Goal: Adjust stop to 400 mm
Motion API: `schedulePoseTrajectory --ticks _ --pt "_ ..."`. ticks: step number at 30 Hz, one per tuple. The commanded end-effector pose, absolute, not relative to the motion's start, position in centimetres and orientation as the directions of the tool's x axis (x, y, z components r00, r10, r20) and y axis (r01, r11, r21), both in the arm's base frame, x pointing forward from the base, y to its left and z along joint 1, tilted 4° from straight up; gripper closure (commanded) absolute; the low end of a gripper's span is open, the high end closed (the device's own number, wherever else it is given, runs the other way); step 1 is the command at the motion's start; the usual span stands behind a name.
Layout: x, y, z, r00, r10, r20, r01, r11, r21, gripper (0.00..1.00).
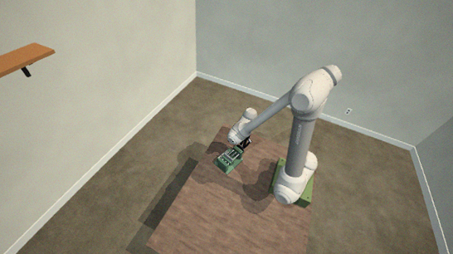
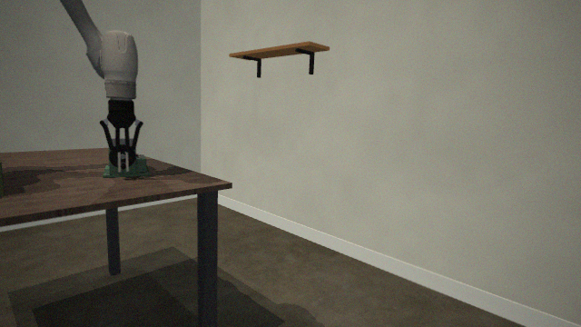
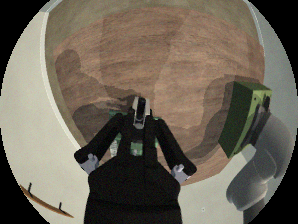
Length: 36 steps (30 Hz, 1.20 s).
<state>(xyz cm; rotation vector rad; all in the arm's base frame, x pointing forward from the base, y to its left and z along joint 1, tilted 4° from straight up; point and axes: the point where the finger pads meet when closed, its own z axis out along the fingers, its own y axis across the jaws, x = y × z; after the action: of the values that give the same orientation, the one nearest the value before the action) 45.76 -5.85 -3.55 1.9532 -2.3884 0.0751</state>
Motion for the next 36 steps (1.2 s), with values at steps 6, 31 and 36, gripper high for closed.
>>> schedulePoseTrajectory --ticks 6,31,36 --pt "46.09 -5.9 -3.5 -0.198 -0.977 0.073 -0.98 0.198 -0.007 0.96" --pt "46.72 -6.02 -3.29 -0.198 -0.977 0.073 -0.98 0.198 -0.007 0.96" --pt "46.86 -6.04 -3.22 -0.198 -0.977 0.073 -0.98 0.198 -0.007 0.96"
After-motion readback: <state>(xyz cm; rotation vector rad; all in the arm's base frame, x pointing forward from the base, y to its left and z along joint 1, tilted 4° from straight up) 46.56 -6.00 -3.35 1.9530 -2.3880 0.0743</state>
